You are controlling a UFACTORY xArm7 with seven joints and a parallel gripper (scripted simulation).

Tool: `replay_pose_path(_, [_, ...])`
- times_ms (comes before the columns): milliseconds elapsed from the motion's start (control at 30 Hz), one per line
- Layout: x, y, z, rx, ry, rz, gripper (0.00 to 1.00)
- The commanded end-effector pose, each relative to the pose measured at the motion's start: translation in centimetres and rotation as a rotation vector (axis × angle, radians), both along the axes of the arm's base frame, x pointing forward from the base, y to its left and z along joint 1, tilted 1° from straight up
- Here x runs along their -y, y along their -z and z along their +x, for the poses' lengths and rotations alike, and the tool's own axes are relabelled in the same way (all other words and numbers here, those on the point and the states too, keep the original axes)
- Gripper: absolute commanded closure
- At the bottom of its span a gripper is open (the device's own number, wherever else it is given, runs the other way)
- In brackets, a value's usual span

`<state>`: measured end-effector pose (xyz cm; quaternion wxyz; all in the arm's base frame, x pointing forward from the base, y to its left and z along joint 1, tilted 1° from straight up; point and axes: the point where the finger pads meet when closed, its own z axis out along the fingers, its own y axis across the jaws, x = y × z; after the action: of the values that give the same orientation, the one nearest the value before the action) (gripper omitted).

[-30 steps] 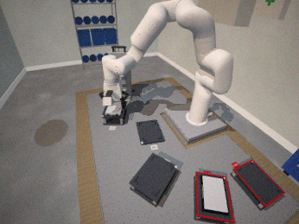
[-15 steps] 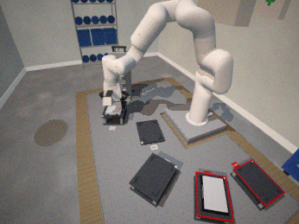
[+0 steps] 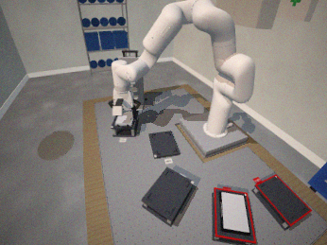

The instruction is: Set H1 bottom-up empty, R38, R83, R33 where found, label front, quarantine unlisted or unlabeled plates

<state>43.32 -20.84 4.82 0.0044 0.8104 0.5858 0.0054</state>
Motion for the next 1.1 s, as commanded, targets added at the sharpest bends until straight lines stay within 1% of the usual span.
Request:
replay_pose_path(0, [0.1, -0.4, 0.1, 0.004, 0.0, -0.001, 1.0])
replay_pose_path(1067, [0.1, -2.2, 0.1, 0.004, 0.0, -0.001, 1.0])
